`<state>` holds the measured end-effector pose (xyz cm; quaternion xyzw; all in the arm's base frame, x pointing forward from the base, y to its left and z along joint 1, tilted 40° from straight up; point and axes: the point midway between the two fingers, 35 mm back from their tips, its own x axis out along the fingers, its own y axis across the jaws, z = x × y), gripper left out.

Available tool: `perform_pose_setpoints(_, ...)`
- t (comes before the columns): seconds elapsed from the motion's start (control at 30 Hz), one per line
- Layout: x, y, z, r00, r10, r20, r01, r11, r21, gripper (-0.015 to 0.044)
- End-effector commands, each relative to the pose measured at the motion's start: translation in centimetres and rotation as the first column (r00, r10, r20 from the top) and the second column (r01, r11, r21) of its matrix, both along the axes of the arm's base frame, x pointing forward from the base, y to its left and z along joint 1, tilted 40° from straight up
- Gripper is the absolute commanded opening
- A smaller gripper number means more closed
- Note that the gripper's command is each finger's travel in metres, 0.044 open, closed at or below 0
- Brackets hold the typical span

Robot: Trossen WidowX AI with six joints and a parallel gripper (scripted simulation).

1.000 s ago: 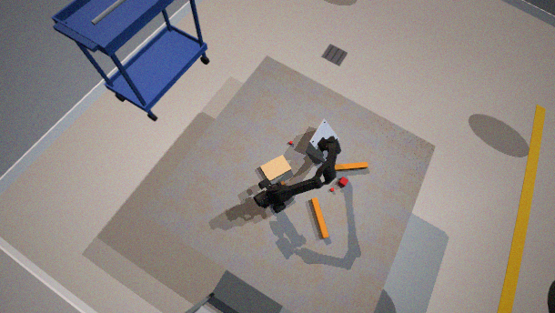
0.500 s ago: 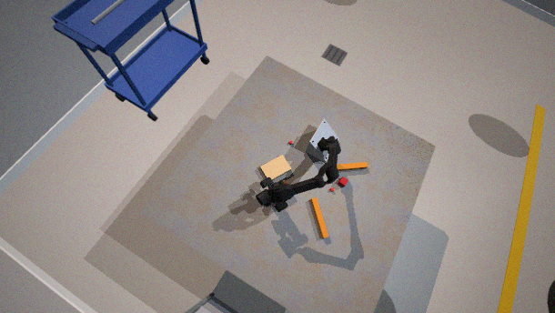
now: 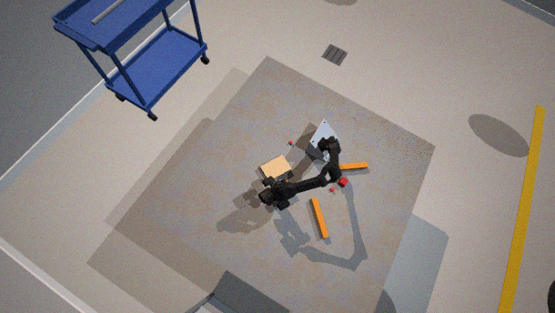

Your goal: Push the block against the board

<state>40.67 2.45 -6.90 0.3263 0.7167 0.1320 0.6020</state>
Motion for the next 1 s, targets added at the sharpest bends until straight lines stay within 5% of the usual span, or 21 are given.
perform_pose_setpoints(0.0, -1.0, 0.5, -0.3, 1.000, 0.004, -0.025, -0.004, 1.000, 0.006, 0.0000)
perform_pose_setpoints(0.97, 2.5, -0.1, -1.1, 1.000, 0.004, -0.023, -0.004, 1.000, 0.005, 0.0000)
